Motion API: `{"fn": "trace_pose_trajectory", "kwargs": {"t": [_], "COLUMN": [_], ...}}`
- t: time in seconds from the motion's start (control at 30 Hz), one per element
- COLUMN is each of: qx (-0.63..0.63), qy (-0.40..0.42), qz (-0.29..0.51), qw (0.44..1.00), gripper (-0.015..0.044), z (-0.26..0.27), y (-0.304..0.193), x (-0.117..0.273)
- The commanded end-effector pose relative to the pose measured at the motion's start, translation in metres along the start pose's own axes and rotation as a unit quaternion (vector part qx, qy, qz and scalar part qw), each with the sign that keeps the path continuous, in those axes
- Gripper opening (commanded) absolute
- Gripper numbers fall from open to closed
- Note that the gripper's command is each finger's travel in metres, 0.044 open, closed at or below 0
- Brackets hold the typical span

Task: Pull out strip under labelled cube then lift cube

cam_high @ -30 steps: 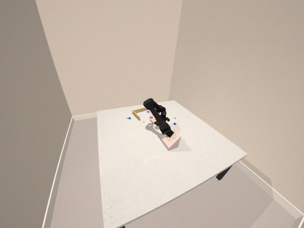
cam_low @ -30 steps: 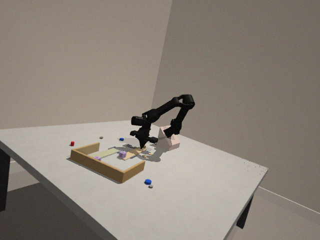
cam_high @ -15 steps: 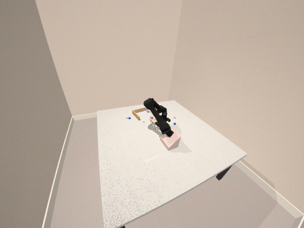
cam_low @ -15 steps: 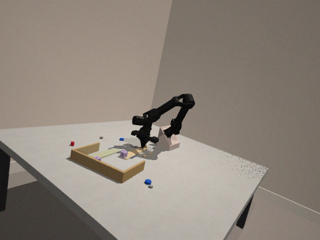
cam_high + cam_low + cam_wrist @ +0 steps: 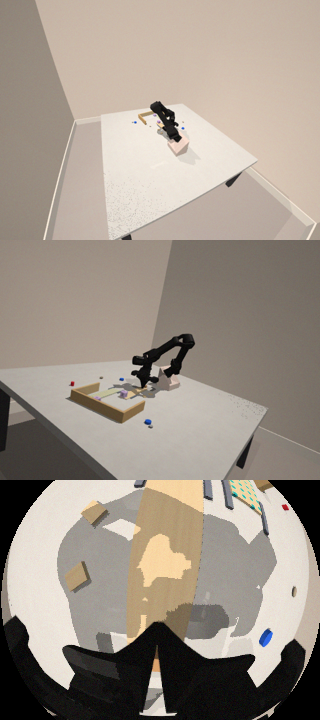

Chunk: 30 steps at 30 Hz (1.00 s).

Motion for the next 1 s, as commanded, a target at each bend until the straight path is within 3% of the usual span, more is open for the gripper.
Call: {"fn": "trace_pose_trajectory", "kwargs": {"t": [0.0,0.4,0.57,0.7,0.97], "qx": [-0.004,-0.004,-0.004,-0.004,-0.034], "qy": [0.001,0.001,-0.001,-0.001,-0.001], "qz": [0.017,0.017,0.016,0.017,0.016], "qw": [1.000,1.000,1.000,1.000,0.999], "gripper": [0.0000,0.0000,0.0000,0.0000,0.0210], "z": [0.002,0.002,-0.001,-0.001,0.001], "y": [-0.009,-0.009,0.004,0.004,0.040], "x": [-0.004,-0.004,0.040,0.042,0.042]}}
Point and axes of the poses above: the point midway between the two fingers, 35 mm back from their tips, its own x axis back along the fingers, its own z axis across the jaws, y = z × x, the point moved 4 cm from there along x, back along the fingers, and after that the axes turned 5 degrees about -x, right-handed, at the moved point
